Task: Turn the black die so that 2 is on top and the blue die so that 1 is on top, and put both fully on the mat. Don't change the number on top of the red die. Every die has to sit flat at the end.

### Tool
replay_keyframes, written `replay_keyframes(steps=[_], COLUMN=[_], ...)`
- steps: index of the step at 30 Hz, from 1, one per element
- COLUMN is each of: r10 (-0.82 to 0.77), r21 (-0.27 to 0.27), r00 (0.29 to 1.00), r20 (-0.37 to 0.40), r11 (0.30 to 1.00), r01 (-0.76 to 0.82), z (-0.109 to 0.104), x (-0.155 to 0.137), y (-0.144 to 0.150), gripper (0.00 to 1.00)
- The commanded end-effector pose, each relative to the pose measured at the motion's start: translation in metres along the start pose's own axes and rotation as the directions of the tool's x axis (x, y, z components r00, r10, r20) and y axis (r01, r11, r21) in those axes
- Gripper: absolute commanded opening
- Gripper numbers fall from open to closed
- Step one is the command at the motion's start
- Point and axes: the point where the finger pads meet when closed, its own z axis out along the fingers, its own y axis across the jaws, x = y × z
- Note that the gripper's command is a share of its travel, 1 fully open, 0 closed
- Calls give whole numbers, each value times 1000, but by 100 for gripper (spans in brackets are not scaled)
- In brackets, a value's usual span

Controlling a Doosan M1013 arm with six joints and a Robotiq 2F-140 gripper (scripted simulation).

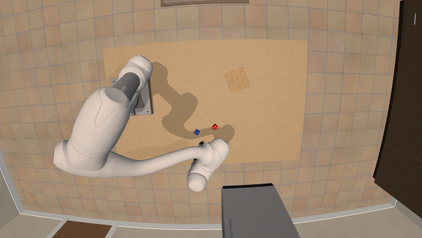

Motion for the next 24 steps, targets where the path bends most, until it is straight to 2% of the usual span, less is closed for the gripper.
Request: replay_keyframes(steps=[1,24], r10=[0,0], r21=[0,0], r00=[1000,1000], r20=[0,0], r11=[1000,1000], r01=[0,0], z=[0,8], x=[0,0], y=[0,0], gripper=[35,35])
